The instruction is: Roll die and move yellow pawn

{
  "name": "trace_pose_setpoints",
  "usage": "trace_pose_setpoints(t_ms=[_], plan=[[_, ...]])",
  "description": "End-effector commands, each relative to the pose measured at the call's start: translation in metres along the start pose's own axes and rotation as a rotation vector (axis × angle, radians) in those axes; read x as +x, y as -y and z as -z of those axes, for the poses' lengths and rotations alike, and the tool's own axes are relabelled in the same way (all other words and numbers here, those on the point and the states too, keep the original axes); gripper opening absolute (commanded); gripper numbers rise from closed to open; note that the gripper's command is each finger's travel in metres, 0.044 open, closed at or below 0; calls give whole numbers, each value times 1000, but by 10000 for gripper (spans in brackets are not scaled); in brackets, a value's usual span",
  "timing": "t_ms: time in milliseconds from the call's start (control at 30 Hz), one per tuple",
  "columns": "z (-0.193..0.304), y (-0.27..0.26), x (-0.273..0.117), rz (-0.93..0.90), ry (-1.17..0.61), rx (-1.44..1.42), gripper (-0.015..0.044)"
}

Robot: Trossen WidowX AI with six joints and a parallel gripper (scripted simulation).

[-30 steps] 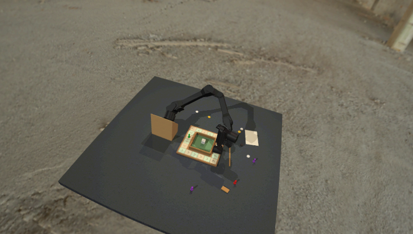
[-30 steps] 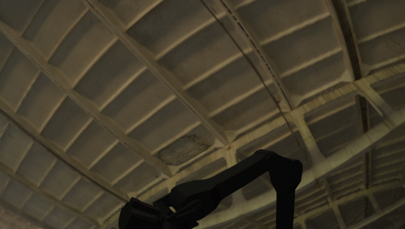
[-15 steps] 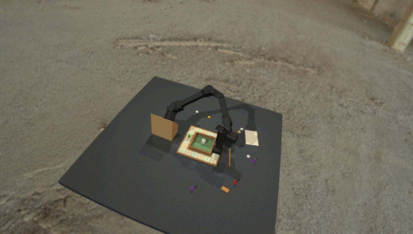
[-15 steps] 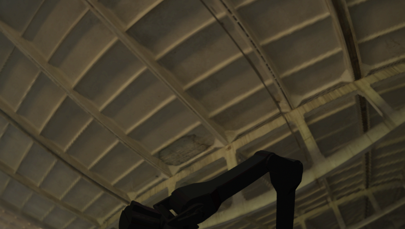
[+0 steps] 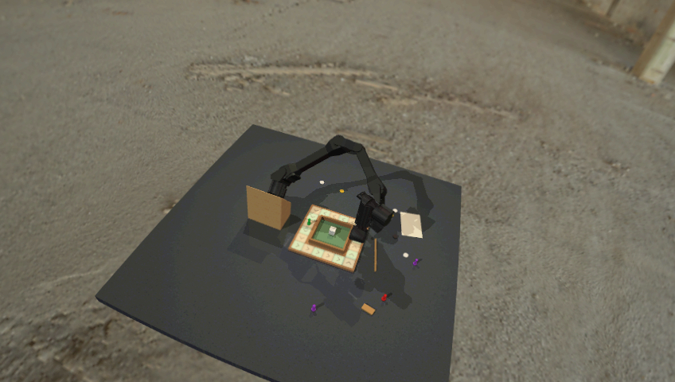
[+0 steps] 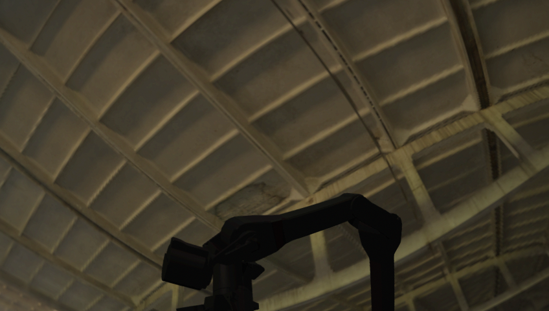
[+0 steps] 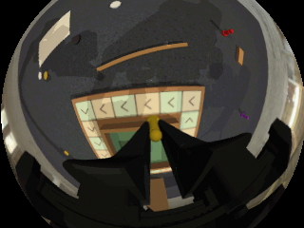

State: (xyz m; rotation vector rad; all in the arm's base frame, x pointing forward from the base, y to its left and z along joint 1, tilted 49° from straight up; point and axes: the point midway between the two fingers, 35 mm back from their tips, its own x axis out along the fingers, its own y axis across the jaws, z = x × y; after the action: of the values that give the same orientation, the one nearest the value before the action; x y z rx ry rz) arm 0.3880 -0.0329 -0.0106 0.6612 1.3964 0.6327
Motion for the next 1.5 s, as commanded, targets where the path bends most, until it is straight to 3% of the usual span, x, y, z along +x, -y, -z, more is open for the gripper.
trace_pose_setpoints(t_ms=[0, 133, 300, 967, 1467], plan=[[0, -1, -34, 7, 8, -10, 0], [4, -3, -59, 3, 6, -12, 0], [3, -7, -57, 5, 6, -12, 0], [-3, -134, 15, -4, 7, -12, 0], [-2, -139, 52, -9, 7, -13, 0]])
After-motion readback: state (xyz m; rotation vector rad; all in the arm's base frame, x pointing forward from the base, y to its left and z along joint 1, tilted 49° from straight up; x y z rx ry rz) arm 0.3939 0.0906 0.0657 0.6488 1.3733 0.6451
